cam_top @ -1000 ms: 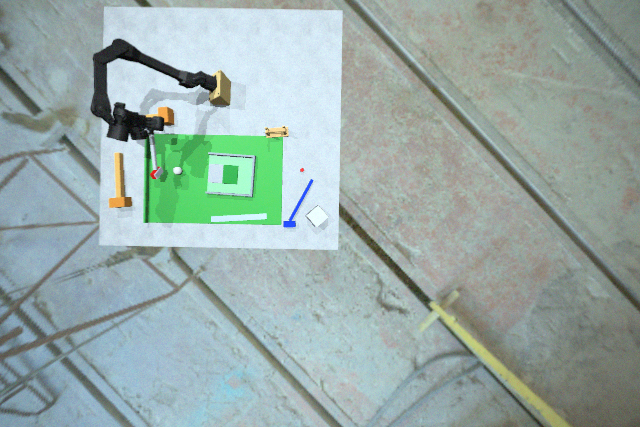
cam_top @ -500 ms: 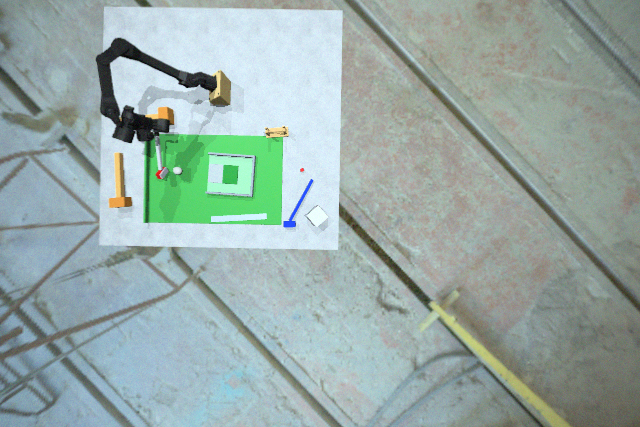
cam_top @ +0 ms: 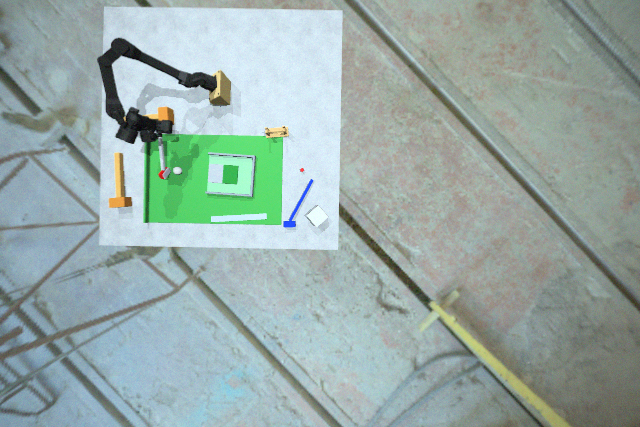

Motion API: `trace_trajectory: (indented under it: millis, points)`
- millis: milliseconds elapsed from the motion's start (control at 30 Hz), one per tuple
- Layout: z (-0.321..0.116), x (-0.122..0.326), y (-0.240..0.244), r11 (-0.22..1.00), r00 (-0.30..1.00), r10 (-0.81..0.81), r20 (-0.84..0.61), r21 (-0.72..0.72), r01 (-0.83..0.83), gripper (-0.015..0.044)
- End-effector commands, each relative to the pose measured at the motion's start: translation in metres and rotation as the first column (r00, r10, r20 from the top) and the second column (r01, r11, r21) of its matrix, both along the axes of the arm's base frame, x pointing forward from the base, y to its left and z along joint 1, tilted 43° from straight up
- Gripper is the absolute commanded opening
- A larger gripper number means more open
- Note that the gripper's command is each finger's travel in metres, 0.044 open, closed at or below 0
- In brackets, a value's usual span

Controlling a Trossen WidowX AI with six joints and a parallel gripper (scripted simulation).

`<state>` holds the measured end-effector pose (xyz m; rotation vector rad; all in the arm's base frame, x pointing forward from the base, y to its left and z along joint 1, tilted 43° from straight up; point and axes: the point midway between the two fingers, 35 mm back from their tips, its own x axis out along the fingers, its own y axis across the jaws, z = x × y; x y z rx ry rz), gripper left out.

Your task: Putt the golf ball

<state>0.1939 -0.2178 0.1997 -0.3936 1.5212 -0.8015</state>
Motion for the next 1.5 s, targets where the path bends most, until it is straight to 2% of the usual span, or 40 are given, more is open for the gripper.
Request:
trace_trajectory:
  millis: [0,867,1233,1467]
  points:
    - [-0.003,0.001,-0.002,1.0,1.0,0.008,0.005,0.002,-0.008,0.0]
    - [0.013,-0.007,-0.02,1.0,1.0,-0.002,0.0,0.001,0.002,0.0]
    - [-0.074,0.024,0.067,1.0,1.0,0.007,0.003,0.012,-0.007,0.0]
    - [-0.073,0.026,0.078,1.0,1.0,0.008,0.004,0.011,-0.008,0.0]
